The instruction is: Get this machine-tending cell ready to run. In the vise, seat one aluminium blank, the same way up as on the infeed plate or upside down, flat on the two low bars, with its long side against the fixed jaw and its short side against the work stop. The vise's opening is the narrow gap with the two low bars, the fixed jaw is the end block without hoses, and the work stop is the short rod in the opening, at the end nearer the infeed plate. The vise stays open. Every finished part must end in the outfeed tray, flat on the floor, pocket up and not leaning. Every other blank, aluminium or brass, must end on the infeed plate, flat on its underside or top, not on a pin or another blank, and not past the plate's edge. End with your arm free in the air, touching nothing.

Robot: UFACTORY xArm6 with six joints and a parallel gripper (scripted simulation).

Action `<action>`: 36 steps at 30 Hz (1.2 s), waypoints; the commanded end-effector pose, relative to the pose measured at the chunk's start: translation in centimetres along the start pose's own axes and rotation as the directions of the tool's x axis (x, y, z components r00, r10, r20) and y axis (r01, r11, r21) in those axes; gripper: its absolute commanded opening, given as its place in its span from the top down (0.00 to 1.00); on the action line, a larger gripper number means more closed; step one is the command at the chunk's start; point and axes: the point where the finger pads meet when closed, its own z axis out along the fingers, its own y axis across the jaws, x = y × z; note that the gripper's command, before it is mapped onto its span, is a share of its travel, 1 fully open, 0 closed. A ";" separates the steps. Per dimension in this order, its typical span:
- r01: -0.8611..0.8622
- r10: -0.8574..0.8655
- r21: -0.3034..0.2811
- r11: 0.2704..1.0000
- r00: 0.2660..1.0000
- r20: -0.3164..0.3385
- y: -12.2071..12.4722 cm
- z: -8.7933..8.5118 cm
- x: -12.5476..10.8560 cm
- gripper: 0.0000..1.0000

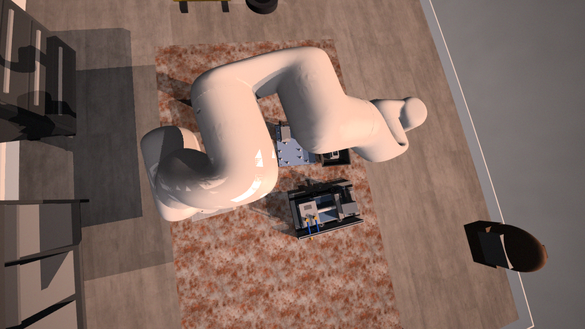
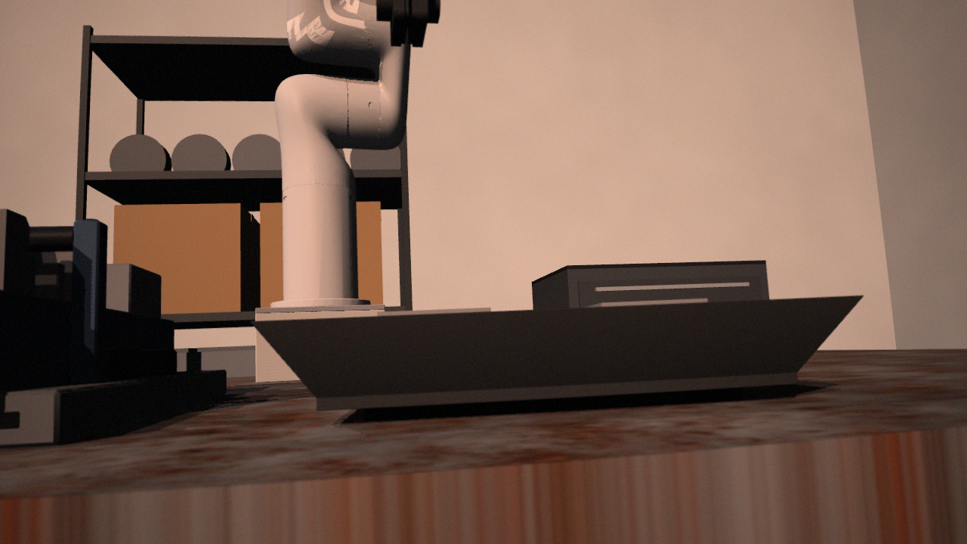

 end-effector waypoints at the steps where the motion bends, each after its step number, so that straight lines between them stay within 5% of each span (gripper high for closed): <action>1: 0.002 -0.002 0.003 1.000 1.000 -0.006 4.2 -0.3 0.1 1.00; 3: 0.002 -0.002 0.003 1.000 1.000 -0.006 4.2 -0.3 0.1 1.00; 4: 0.002 -0.002 0.003 1.000 1.000 -0.006 6.5 -0.3 -0.1 1.00; 26: 0.002 -0.002 0.003 1.000 1.000 -0.007 22.3 -0.1 -4.4 1.00; 36: 0.002 -0.002 0.003 1.000 1.000 -0.007 22.4 -0.1 -4.5 1.00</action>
